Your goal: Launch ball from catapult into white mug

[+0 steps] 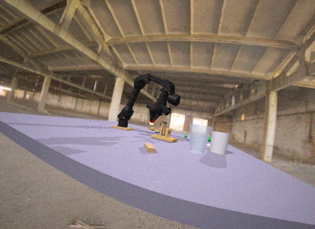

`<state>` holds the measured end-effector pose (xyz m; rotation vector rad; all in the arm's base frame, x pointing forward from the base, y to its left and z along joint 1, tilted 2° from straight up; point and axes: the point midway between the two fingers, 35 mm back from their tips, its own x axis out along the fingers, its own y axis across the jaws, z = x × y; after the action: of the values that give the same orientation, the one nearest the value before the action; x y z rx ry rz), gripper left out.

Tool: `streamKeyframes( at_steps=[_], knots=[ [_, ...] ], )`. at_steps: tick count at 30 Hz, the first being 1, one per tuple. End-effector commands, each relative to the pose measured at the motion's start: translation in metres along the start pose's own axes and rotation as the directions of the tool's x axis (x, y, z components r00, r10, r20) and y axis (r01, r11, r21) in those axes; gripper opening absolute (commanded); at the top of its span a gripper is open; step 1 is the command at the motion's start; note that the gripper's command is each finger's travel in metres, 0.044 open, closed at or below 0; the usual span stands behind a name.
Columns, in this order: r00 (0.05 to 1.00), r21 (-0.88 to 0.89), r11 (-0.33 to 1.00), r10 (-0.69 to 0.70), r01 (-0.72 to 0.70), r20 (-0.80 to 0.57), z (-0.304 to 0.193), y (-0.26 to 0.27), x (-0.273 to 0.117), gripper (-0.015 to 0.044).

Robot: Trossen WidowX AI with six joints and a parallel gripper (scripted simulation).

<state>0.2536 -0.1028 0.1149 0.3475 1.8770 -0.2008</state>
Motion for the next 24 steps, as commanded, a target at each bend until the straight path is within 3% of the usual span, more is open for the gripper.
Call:
streamKeyframes(
  at_steps=[1,24],
  knots=[
    [1.000,0.023,1.000,-0.002,0.002,-0.010,0.002,0.005,0.000,0.0000],
    [1.000,0.018,1.000,-0.004,0.004,-0.005,0.011,0.002,0.022,0.0000]
  ],
)
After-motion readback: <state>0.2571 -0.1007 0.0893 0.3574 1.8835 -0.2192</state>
